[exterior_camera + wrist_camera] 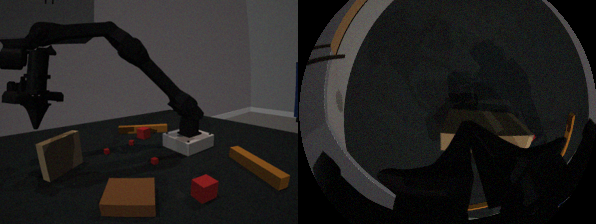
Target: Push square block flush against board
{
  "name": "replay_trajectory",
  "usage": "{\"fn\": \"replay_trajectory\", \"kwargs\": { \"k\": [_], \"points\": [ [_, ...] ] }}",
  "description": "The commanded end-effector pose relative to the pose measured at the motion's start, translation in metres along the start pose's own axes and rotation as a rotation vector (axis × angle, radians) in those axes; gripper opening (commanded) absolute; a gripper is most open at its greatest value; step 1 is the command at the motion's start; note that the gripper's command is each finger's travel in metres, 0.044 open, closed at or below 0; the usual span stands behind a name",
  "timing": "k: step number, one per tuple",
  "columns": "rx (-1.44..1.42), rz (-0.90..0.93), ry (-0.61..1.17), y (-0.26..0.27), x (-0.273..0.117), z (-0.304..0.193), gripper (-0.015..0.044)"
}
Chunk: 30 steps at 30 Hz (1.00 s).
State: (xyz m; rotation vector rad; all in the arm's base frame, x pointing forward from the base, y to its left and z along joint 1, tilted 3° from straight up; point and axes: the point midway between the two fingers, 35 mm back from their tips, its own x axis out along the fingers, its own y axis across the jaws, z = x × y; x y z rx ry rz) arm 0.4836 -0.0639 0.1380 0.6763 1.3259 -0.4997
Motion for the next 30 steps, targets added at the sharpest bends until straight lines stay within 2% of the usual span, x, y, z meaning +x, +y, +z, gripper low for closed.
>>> {"fn": "replay_trajectory", "kwargs": {
  "k": [1,9,15,30],
  "points": [
    [0.113,-0.081,0.074,-0.035,-0.004,-0.003,0.0],
    [0.13,-0.093,0.085,-0.041,-0.003,-0.004,0.0],
    [0.145,-0.112,0.087,-0.045,0.043,-0.008,0.0],
    [0.146,-0.113,0.088,-0.042,0.044,-0.016,0.0]
  ]
}}
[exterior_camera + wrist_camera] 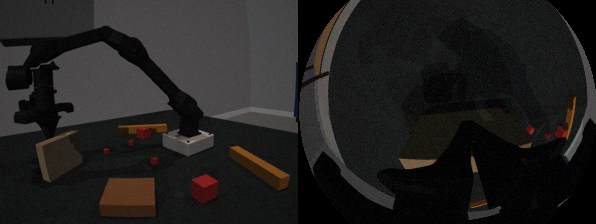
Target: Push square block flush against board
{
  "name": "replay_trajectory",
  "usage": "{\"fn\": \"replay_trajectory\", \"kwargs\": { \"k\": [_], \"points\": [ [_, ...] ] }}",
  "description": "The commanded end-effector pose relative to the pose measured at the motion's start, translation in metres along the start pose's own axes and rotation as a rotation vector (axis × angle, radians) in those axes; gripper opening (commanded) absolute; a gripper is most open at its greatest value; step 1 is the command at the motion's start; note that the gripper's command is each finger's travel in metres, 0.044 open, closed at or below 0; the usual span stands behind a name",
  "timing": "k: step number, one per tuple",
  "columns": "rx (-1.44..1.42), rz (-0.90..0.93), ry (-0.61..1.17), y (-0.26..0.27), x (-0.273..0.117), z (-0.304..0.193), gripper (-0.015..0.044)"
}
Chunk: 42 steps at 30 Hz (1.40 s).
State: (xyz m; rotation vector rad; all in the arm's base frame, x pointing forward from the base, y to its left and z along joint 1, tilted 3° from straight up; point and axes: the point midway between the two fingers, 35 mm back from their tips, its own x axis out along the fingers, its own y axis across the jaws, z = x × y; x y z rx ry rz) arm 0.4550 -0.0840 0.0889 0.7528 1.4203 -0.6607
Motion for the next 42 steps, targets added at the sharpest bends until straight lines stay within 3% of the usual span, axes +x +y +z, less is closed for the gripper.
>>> {"fn": "replay_trajectory", "kwargs": {
  "k": [1,42],
  "points": [
    [0.005,-0.007,0.003,-0.001,0.002,-0.006,0.0],
    [0.005,-0.007,0.007,0.0,0.003,-0.052,0.0]
  ]
}}
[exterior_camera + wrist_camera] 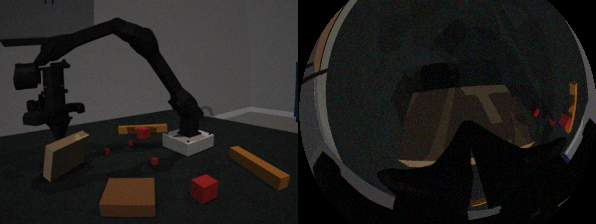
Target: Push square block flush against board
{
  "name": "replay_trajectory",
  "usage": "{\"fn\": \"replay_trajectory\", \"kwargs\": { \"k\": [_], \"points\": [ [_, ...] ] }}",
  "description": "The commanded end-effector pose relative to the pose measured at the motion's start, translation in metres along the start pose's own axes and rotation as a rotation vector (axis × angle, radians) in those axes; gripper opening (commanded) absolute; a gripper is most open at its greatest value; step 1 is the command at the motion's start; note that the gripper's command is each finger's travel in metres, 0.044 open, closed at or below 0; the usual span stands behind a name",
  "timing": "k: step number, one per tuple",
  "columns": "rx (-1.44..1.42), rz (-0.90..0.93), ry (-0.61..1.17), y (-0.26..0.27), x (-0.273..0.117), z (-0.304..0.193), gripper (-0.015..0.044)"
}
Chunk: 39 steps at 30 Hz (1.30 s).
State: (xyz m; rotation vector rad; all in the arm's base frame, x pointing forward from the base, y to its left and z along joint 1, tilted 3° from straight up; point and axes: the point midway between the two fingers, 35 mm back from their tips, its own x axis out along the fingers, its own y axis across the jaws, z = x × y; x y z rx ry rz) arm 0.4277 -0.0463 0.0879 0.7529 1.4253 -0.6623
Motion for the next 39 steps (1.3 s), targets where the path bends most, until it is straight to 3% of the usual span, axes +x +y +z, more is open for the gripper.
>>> {"fn": "replay_trajectory", "kwargs": {
  "k": [1,39],
  "points": [
    [0.004,-0.004,0.003,-0.002,0.002,-0.007,0.0],
    [0.004,-0.004,0.0,-0.001,0.002,0.04,0.0]
  ]
}}
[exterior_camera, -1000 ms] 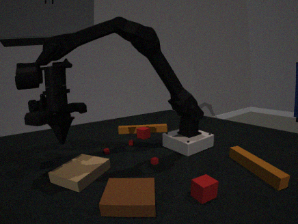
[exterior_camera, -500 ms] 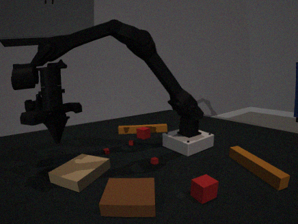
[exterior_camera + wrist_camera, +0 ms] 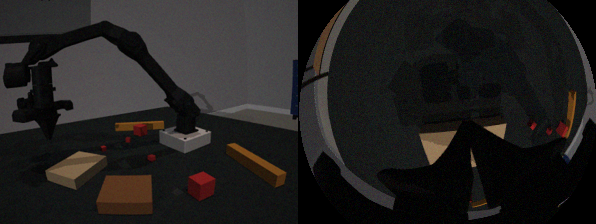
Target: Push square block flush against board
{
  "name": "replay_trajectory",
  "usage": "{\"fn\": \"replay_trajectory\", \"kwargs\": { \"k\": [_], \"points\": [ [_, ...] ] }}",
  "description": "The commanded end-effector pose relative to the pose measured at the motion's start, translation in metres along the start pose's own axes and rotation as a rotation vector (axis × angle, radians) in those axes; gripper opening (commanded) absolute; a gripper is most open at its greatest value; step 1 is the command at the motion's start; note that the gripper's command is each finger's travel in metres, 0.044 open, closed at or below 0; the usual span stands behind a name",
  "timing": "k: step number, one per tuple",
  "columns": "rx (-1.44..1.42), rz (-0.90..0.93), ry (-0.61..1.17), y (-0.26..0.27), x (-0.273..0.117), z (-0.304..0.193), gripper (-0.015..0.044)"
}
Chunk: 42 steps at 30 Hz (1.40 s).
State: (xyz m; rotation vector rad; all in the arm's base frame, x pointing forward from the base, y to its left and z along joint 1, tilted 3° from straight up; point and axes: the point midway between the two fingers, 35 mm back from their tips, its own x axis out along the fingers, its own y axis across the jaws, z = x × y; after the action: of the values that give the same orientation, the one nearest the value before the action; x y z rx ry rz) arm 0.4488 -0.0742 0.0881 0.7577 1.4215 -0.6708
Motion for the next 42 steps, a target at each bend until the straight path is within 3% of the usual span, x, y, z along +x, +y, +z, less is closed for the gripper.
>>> {"fn": "replay_trajectory", "kwargs": {
  "k": [1,8,42],
  "points": [
    [0.0,0.0,0.0,0.0,-0.002,0.0,0.0],
    [-0.004,-0.003,0.003,0.0,-0.048,0.0,0.0],
    [-0.004,-0.003,0.003,0.0,-0.048,0.0,0.0]
  ]
}}
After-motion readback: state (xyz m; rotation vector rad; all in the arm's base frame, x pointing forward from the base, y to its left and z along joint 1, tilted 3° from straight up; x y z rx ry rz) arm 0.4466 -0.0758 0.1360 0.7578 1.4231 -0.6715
